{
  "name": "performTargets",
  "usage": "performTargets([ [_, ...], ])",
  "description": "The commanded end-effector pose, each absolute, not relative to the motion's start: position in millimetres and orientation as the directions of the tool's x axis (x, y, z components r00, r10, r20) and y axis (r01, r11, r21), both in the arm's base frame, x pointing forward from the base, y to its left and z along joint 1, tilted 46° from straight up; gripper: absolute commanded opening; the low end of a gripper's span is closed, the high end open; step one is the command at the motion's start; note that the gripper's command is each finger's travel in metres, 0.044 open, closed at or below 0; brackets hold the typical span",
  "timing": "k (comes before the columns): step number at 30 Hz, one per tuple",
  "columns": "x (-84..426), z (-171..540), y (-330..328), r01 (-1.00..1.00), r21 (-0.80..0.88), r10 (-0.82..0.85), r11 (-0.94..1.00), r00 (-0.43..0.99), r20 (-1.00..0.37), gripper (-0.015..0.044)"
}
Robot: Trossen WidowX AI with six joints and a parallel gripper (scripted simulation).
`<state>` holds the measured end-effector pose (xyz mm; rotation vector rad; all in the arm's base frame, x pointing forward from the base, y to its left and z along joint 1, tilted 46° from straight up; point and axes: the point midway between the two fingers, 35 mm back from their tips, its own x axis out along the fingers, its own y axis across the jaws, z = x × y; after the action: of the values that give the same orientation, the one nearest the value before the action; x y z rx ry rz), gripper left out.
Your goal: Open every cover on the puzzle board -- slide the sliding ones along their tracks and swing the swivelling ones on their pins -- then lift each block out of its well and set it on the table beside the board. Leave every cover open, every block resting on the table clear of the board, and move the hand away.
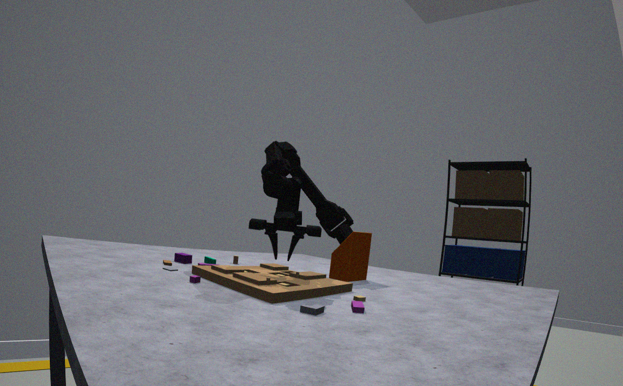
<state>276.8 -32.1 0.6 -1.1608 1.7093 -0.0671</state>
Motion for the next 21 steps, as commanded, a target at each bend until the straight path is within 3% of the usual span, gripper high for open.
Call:
performTargets([
  [1, 277.6, 7.0, -26.4, -0.569, -0.581, -0.710, 0.582, -0.008, -0.704, 0.0144],
  [9, 276.5, 16.3, -18.1, -0.414, -0.644, -0.710, 0.643, -0.009, -0.704, 0.0144],
  [21, 276.9, 8.3, -26.5, -0.410, -0.645, -0.710, 0.645, -0.009, -0.704, 0.0144],
])
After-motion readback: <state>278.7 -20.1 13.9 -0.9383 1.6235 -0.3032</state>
